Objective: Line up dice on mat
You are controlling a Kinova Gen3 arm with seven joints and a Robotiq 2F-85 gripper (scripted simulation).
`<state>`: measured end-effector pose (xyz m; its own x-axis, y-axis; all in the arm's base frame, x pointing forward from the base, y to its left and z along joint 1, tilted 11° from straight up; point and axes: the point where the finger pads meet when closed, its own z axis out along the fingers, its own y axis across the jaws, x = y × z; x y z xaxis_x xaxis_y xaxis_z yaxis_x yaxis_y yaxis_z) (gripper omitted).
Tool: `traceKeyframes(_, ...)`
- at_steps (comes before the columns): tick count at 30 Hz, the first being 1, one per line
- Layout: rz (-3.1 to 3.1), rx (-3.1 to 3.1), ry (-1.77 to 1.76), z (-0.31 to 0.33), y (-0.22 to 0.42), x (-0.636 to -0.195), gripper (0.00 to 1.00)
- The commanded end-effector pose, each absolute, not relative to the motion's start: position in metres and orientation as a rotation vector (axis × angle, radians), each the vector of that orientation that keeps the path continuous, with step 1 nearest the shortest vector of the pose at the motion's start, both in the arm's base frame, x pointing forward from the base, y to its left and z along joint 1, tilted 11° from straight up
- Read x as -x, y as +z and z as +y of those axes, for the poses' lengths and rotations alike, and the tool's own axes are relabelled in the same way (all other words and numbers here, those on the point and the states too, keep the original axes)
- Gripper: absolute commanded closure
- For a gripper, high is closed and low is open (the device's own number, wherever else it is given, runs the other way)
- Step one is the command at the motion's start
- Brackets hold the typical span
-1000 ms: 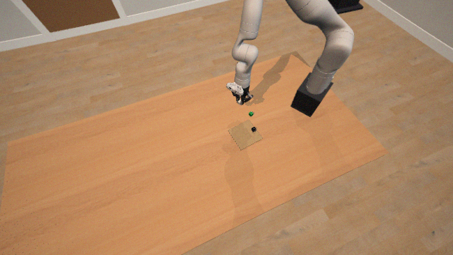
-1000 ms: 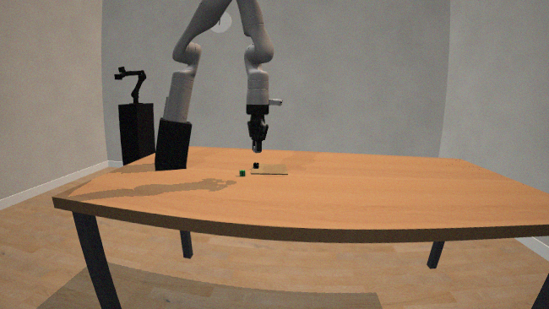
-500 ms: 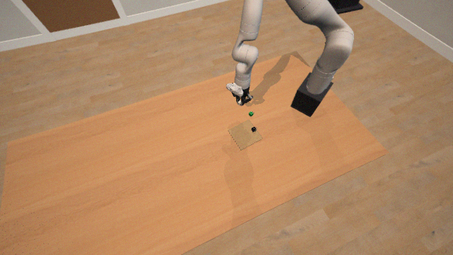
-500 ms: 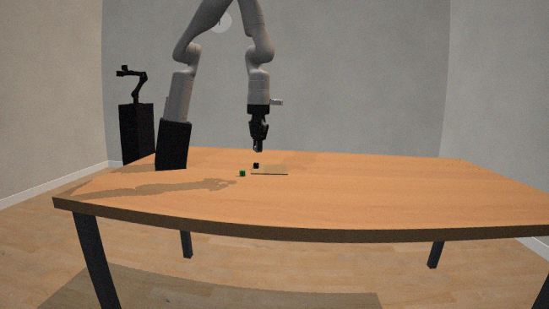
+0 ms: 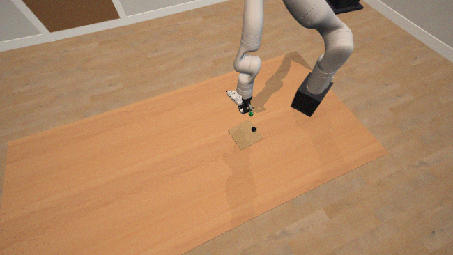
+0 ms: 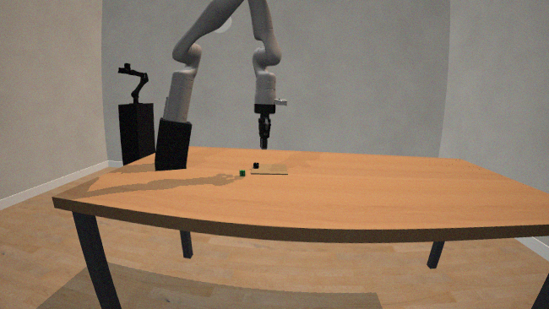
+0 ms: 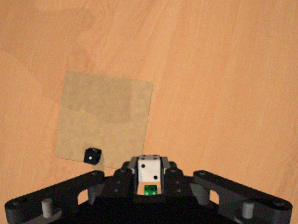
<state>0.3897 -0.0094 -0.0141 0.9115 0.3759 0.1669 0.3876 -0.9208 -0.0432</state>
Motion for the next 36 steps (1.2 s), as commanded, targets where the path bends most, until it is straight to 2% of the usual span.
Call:
traceKeyframes(1, -0.537, 3.002, -0.241, 0.020, -0.009, -0.391, 0.85)
traceKeyframes(15, -0.285, 3.021, -0.236, 0.070, -0.001, -0.389, 0.85)
traceKeyframes(36, -0.268, 3.021, -0.236, 0.074, -0.001, -0.388, 0.85)
